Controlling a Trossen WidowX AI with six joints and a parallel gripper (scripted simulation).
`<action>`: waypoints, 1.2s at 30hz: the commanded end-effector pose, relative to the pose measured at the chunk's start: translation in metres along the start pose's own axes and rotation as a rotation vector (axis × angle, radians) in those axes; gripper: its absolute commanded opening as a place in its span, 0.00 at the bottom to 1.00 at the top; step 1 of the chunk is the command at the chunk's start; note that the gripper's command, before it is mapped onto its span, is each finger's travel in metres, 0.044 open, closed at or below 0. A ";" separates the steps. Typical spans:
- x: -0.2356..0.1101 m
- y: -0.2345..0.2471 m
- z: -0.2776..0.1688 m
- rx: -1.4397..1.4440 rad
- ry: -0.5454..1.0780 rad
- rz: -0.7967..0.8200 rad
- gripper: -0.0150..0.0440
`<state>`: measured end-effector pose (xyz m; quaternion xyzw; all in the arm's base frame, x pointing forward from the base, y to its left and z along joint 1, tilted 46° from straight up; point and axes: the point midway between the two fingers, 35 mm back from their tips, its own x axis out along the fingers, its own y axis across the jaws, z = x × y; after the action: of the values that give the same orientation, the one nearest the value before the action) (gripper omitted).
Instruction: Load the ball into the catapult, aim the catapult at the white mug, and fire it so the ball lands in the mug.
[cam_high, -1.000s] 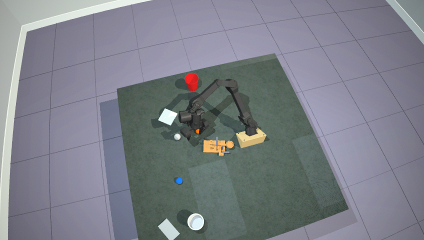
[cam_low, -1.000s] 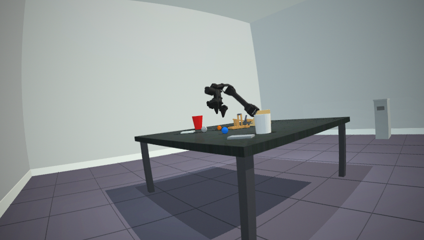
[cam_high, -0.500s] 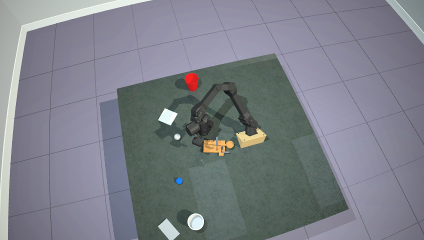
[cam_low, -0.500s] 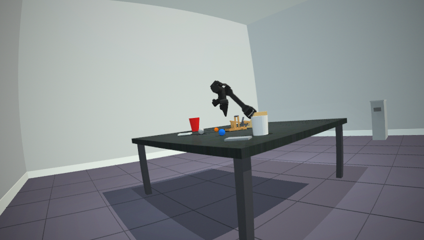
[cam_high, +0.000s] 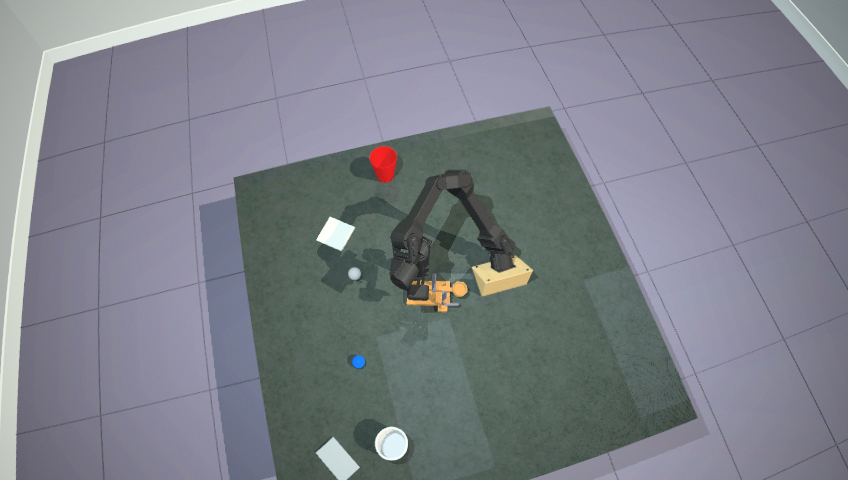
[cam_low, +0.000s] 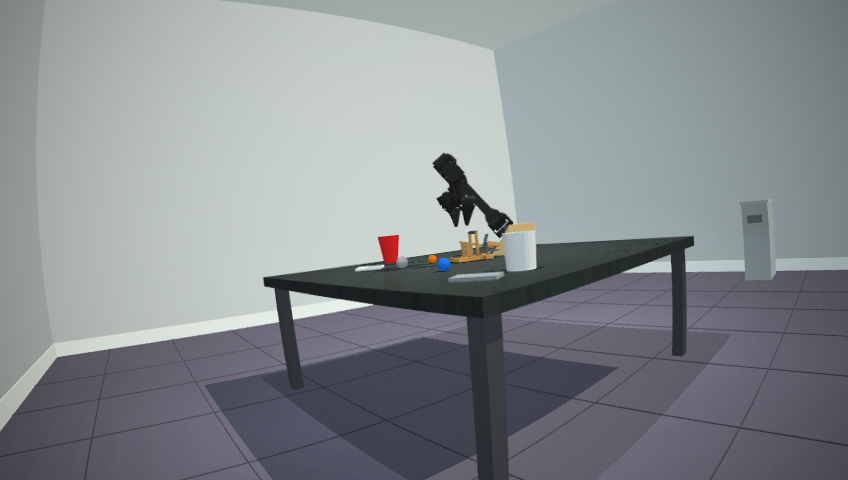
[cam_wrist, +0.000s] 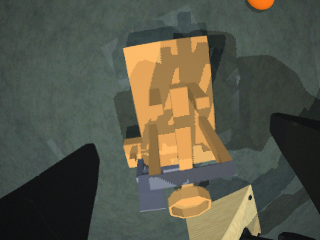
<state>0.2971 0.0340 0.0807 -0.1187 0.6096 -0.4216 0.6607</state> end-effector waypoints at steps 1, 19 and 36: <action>0.007 -0.001 0.001 -0.011 -0.002 -0.009 1.00; 0.064 -0.003 0.001 -0.010 -0.004 -0.010 1.00; 0.091 -0.004 0.000 -0.010 -0.005 -0.012 1.00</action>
<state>0.2870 -0.0293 0.0218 -0.1233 0.6094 -0.4225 0.6595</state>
